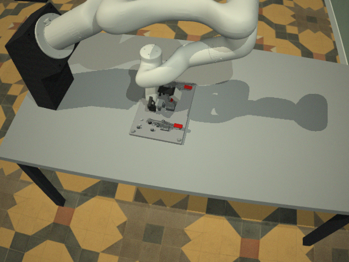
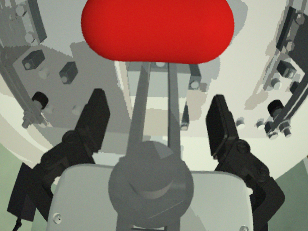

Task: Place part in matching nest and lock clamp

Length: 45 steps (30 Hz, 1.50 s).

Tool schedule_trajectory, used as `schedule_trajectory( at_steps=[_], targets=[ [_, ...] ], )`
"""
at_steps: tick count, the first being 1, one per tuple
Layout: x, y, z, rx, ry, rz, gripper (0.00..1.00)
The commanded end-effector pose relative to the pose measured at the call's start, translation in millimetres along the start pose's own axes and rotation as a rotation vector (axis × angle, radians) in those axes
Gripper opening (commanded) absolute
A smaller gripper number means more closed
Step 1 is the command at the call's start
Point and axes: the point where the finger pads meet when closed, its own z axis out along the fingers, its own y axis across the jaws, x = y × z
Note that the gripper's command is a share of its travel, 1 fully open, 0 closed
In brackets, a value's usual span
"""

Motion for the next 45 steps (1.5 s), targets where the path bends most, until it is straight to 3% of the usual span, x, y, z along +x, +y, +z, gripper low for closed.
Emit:
schedule_trajectory(
  at_steps=[1,13,25,33,45],
  targets=[
    [0,0,0,0.0,0.0,0.0,1.0],
    [0,0,-4,0.0,0.0,0.0,1.0],
    [0,0,-43,0.0,0.0,0.0,1.0],
    [0,0,-57,0.0,0.0,0.0,1.0],
    [0,0,-60,0.0,0.0,0.0,1.0]
  ],
)
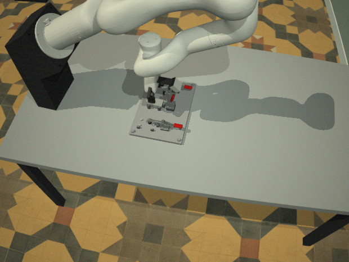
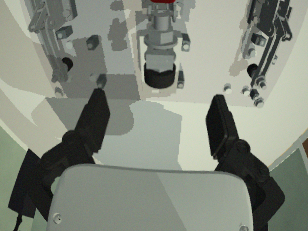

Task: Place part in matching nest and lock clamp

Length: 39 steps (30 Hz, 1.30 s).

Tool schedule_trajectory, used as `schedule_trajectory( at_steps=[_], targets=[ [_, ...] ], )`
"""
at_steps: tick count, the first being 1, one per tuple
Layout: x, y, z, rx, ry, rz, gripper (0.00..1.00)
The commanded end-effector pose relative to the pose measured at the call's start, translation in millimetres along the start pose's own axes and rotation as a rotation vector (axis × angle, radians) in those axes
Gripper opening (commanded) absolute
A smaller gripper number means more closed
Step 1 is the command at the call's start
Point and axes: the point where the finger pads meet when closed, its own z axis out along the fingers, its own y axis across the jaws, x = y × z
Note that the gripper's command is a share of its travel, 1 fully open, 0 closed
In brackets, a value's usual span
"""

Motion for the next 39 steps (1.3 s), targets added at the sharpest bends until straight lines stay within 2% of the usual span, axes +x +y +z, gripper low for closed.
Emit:
schedule_trajectory(
  at_steps=[1,8,9,39],
  targets=[
    [-0.2,0.0,-0.3,0.0,0.0,0.0,1.0],
    [-0.2,0.0,-0.3,0.0,0.0,0.0,1.0],
    [-0.2,0.0,-0.3,0.0,0.0,0.0,0.0],
    [-0.2,0.0,-0.3,0.0,0.0,0.0,0.0]
  ],
)
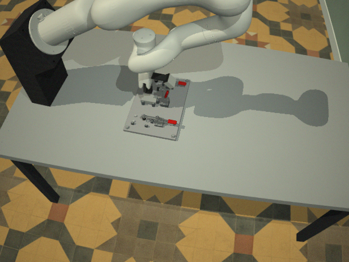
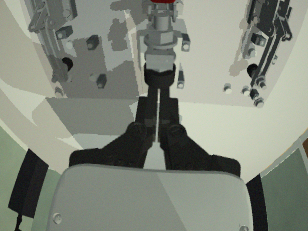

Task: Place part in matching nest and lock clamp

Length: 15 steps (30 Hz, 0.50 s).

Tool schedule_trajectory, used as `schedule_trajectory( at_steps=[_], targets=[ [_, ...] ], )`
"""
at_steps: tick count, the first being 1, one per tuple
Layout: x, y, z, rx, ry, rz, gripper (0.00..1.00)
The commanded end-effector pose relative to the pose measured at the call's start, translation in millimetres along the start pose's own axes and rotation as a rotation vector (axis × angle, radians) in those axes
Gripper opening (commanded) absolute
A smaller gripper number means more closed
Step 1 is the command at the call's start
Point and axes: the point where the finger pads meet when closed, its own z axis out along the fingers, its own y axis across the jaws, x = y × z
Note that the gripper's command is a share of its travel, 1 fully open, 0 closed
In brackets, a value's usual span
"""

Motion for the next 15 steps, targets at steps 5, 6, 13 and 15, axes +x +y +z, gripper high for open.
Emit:
schedule_trajectory(
  at_steps=[5,6,13,15],
  targets=[
    [0,0,2,0.0,0.0,0.0,0.0],
    [0,0,3,0.0,0.0,0.0,0.0],
    [0,0,11,0.0,0.0,0.0,0.0],
    [0,0,15,0.0,0.0,0.0,0.0]
  ],
)
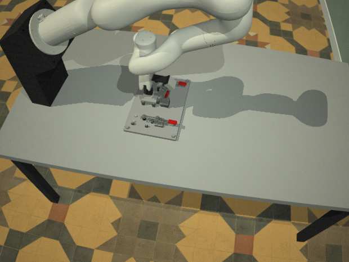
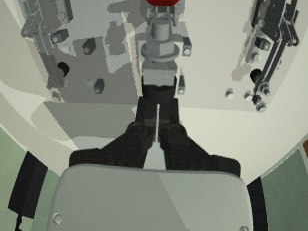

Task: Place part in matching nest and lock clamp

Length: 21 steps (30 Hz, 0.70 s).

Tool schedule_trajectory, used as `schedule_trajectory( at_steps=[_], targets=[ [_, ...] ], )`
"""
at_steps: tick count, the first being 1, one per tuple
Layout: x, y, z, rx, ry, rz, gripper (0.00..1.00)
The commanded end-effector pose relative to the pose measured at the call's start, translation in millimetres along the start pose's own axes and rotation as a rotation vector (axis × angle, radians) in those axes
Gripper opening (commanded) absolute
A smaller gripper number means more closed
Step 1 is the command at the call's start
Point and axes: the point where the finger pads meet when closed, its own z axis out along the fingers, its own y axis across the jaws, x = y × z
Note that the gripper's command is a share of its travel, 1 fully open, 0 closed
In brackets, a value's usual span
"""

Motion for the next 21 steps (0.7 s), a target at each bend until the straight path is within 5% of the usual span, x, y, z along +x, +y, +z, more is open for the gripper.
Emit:
schedule_trajectory(
  at_steps=[1,21],
  targets=[
    [-0.3,0.0,6.0,0.0,0.0,0.0,0.0],
    [-0.2,-9.8,10.7,0.0,0.0,0.0,0.0]
  ],
)
